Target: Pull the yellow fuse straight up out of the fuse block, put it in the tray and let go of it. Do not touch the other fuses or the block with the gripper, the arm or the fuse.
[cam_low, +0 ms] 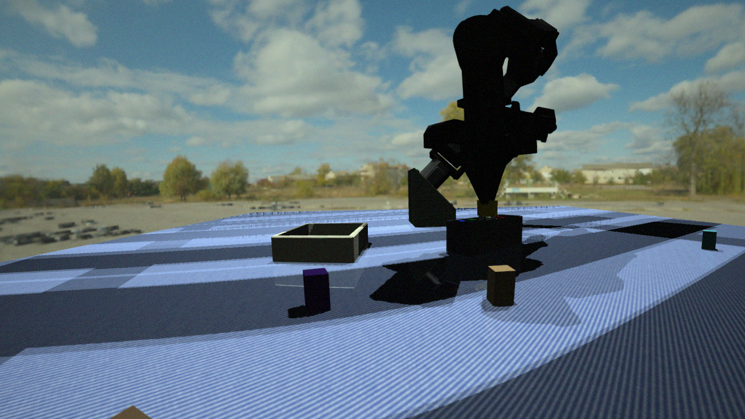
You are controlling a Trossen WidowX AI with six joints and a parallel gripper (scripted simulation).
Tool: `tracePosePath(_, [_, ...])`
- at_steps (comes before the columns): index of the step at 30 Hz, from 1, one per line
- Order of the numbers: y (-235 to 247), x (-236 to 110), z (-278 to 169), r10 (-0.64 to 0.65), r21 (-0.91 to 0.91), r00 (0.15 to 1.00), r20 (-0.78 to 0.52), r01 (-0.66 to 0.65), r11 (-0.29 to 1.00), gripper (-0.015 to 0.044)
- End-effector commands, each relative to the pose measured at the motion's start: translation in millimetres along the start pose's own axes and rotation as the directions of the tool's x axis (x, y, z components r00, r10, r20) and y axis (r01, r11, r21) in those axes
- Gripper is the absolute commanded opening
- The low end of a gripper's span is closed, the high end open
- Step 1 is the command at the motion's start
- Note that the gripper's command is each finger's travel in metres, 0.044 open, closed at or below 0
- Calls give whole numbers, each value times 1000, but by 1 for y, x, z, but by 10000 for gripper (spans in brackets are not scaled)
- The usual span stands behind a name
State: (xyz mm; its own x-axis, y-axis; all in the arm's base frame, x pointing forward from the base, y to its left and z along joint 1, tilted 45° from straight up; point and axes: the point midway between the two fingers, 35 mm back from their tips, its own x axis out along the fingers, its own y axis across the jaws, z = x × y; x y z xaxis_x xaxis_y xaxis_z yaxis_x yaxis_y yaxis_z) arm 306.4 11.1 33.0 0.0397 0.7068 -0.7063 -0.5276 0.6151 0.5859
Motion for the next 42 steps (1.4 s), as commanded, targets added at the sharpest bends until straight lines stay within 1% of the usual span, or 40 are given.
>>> tracePosePath(1, [0,-2,0,-1,-4,1000,-3,1,1000,0])
tracePosePath(21, [0,-12,0,0,-3,1000,-2,0,1000,0])
tracePosePath(37, [0,-35,-1,0,-2,1000,-3,0,1000,0])
tracePosePath(42, [-18,-37,-6,-7,-1,1000,-5,7,1000,0])
